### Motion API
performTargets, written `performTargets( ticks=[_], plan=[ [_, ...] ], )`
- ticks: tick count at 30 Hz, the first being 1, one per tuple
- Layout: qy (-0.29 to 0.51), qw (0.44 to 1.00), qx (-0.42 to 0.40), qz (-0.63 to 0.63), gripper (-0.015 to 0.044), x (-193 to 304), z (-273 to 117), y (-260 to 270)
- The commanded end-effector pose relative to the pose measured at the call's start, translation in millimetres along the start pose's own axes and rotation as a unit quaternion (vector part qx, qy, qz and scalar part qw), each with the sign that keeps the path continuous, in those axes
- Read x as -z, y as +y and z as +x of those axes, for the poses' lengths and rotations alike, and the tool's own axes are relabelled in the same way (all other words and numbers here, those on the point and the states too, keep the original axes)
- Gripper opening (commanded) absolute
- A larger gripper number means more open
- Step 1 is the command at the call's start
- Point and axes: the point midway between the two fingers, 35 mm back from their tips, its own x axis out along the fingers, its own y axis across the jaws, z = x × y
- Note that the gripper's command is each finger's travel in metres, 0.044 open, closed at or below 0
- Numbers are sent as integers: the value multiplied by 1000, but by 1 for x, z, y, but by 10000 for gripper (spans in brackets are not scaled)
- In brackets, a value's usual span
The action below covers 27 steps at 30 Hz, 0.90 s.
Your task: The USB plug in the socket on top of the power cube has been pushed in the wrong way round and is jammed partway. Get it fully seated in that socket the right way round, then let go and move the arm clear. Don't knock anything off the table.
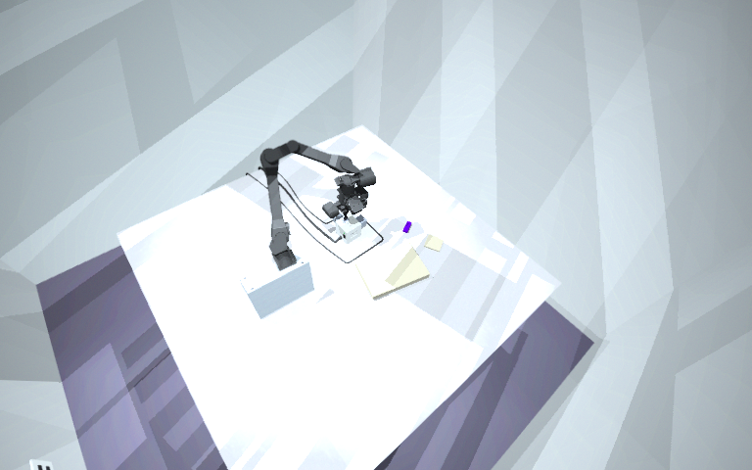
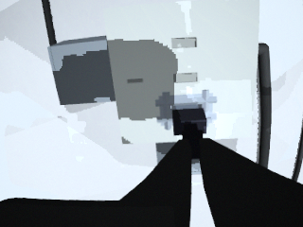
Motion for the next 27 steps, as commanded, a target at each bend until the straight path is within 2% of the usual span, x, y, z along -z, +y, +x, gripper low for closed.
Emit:
performTargets(
  ticks=[1, 27],
  plan=[
    [2, 1000, -1, 2, 0, 0, 1, 0],
    [2, 1000, -1, 2, 0, 0, 4, 0]
  ],
)
